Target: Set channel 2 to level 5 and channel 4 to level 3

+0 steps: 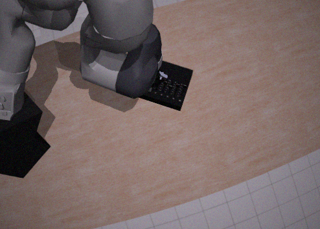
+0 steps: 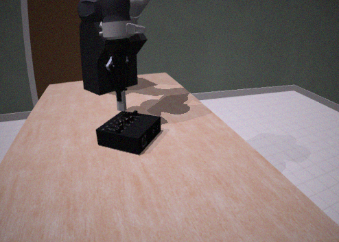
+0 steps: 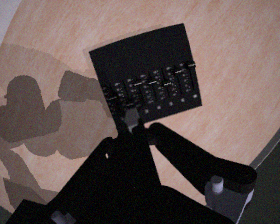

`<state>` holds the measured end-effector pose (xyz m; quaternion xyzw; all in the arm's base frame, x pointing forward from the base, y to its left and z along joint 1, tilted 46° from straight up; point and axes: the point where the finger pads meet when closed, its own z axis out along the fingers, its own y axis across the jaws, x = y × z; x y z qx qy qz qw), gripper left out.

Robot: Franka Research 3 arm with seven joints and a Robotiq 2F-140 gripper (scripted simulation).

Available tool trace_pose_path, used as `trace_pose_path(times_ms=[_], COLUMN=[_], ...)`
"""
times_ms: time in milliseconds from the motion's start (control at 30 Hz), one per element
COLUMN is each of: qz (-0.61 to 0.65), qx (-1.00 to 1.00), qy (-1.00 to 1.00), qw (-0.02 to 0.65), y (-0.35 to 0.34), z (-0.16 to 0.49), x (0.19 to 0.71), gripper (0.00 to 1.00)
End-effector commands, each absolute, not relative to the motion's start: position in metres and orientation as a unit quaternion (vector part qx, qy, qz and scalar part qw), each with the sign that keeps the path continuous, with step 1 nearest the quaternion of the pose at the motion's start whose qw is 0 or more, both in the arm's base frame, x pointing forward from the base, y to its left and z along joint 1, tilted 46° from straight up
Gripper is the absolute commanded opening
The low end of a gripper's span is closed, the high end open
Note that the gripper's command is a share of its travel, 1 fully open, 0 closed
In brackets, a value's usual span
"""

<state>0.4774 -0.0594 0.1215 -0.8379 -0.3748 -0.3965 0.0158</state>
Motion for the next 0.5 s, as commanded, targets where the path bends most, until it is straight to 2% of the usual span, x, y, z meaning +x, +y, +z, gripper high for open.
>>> trace_pose_path(times_ms=[0,467], qz=[-0.391,-0.391], qx=[-0.842,-0.842], qy=[-0.371,-0.371], qw=[0.010,0.010], y=[-0.0613,-0.0626], z=[0.1168,0.1152], x=[0.4758,0.4747], gripper=[0.00,0.00])
